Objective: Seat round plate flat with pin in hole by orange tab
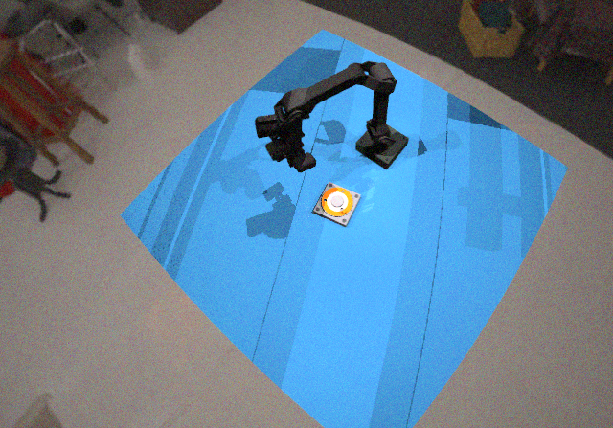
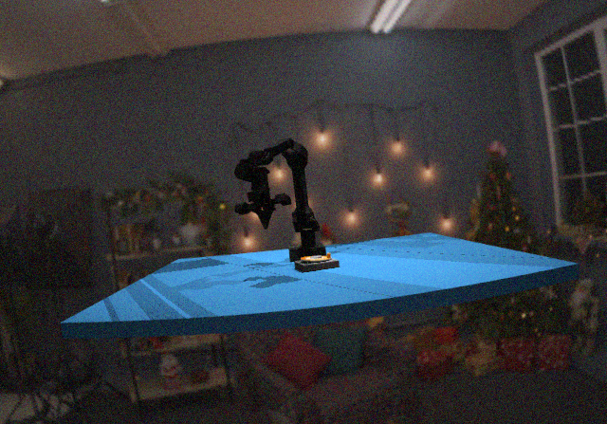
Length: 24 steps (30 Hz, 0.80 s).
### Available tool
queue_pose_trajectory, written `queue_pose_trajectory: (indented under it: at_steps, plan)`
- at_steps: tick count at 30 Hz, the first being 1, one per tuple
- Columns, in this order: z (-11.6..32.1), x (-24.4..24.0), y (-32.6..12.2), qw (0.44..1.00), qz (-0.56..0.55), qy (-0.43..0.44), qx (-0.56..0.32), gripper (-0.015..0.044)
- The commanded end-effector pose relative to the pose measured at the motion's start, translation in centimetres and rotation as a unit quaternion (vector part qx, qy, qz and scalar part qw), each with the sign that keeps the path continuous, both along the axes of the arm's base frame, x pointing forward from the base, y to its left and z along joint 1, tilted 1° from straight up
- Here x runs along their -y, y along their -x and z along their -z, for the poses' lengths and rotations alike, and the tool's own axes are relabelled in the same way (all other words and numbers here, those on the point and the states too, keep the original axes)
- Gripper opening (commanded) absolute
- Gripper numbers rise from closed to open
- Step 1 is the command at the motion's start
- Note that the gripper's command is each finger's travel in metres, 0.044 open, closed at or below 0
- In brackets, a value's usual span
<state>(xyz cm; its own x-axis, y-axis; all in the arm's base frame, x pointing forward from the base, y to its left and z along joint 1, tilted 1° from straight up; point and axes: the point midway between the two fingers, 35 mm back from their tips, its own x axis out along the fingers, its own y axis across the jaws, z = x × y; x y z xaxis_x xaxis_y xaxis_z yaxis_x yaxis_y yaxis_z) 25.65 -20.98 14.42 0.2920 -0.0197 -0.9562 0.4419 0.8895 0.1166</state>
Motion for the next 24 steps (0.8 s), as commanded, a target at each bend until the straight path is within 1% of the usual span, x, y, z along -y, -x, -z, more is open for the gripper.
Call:
queue_pose_trajectory:
  at_steps: [1,3,6,11,13,17,24]
  plan:
    - [1.6,-5.1,-1.8,0.999,-0.03,-0.013,-0.03,0.0]
    - [2.4,-7.8,-2.4,0.998,-0.047,-0.017,-0.047,0.0]
    - [2.9,-9.7,-2.8,0.996,-0.059,-0.019,-0.059,0.0]
    - [4.8,-16.2,-2.8,0.99,-0.1,-0.013,-0.099,0.0]
    - [5.0,-16.9,-2.8,0.989,-0.105,-0.012,-0.104,0.0]
    - [6.1,-20.8,-2.0,0.983,-0.131,0.0,-0.127,0.0]
    - [7.0,-21.4,-2.1,0.982,-0.136,0.003,-0.131,0.0]
